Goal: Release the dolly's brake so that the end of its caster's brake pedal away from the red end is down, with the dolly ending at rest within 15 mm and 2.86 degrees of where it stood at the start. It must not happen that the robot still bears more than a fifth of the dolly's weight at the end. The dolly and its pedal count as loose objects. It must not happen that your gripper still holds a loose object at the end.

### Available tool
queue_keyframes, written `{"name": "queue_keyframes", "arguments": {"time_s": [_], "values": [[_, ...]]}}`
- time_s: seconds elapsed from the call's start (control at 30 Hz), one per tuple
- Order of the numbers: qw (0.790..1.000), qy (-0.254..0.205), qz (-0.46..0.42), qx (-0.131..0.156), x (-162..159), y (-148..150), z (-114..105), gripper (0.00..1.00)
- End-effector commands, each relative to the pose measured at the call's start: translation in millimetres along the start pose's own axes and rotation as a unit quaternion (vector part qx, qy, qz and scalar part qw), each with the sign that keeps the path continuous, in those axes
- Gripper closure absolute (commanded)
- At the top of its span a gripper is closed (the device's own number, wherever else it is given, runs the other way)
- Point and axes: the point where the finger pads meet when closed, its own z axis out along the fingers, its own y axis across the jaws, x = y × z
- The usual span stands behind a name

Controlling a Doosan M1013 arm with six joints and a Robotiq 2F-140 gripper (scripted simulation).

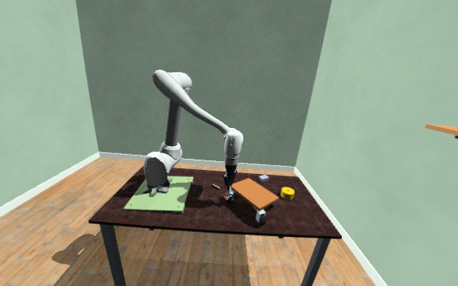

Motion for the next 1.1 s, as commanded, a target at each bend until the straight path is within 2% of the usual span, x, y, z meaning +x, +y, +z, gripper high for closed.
{"name": "queue_keyframes", "arguments": {"time_s": [0.0,1.07], "values": [[1.0,-0.002,0.0,-0.003,-2.6,4.1,5.6,1.0],[1.0,-0.002,0.0,-0.003,-2.6,4.1,12.9,1.0]]}}
